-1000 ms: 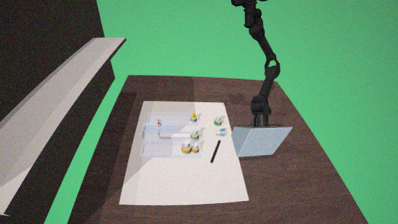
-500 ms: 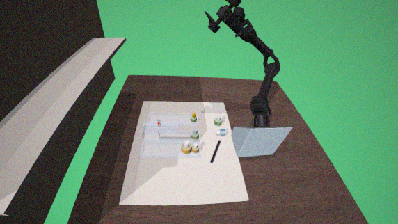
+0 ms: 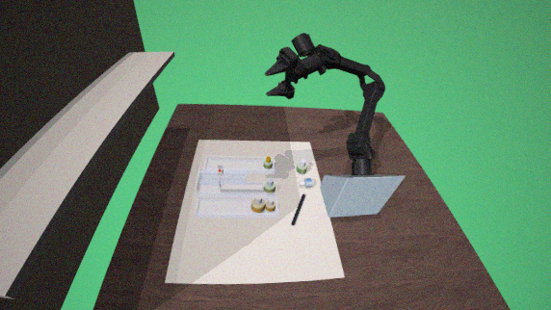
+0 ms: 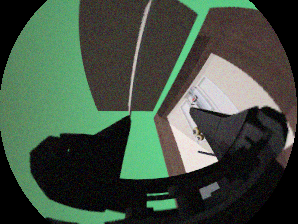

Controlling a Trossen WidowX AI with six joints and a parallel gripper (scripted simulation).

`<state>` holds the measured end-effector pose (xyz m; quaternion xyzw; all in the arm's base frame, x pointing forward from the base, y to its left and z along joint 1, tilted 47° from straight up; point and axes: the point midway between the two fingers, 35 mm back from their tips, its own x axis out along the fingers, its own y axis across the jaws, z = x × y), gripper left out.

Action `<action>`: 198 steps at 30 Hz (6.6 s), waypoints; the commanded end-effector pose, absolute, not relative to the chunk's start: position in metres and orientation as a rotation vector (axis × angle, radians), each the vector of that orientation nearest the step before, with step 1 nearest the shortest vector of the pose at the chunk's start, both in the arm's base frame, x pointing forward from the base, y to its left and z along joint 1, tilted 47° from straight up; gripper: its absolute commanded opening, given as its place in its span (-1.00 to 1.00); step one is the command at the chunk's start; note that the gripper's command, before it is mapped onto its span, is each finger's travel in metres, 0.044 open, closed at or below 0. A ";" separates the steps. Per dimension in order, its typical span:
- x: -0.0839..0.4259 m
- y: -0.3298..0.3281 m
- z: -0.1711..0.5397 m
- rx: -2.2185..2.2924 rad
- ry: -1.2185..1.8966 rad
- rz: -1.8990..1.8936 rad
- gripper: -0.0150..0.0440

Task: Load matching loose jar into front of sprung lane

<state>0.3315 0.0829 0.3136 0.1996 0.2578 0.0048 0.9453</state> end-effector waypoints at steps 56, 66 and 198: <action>0.198 -0.114 0.070 -0.628 1.443 -0.634 1.00; 0.198 -0.126 0.059 -0.629 1.442 -0.636 1.00; 0.303 -0.034 0.002 -0.620 1.436 -0.635 -0.49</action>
